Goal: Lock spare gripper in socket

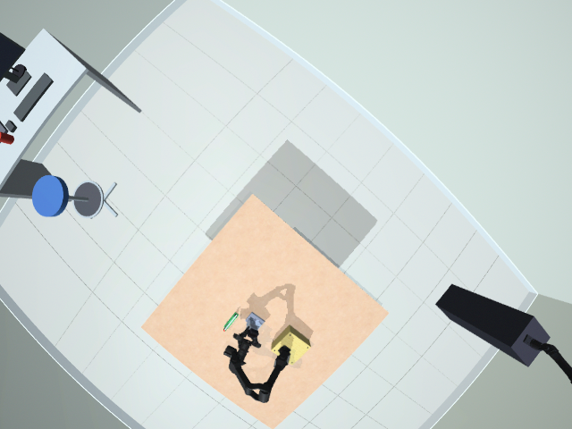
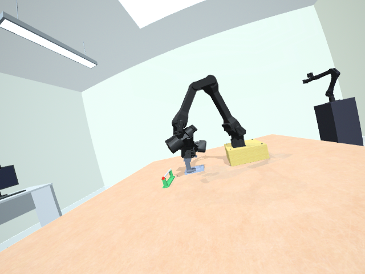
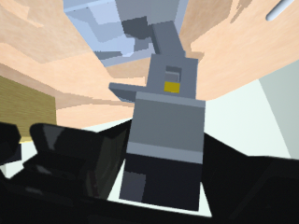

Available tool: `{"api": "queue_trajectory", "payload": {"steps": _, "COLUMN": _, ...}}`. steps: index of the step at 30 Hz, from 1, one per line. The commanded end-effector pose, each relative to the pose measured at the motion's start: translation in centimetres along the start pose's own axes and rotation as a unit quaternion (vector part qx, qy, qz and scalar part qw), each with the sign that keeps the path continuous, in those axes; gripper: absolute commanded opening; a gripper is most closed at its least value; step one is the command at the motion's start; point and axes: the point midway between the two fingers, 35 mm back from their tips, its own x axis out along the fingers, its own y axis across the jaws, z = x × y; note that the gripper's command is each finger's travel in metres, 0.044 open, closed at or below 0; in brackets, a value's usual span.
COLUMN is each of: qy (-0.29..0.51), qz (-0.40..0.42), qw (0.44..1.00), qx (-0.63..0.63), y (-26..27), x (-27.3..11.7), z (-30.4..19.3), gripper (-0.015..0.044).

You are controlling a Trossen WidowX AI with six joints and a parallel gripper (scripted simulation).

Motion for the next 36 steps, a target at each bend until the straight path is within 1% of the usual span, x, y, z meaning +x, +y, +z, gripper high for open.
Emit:
{"api": "queue_trajectory", "payload": {"steps": 1, "qy": -0.001, "qz": 0.000, "qw": 1.000, "qx": 0.001, "y": 0.0, "x": 0.0, "z": 0.0, "gripper": 0.0053}}
{"api": "queue_trajectory", "payload": {"steps": 16, "qy": -0.001, "qz": 0.000, "qw": 1.000, "qx": 0.001, "y": 0.0, "x": 0.0, "z": 0.0, "gripper": 0.0440}}
{"api": "queue_trajectory", "payload": {"steps": 36, "qy": 0.002, "qz": -0.001, "qw": 1.000, "qx": -0.009, "y": 0.0, "x": -2.0, "z": -3.3, "gripper": 0.0440}}
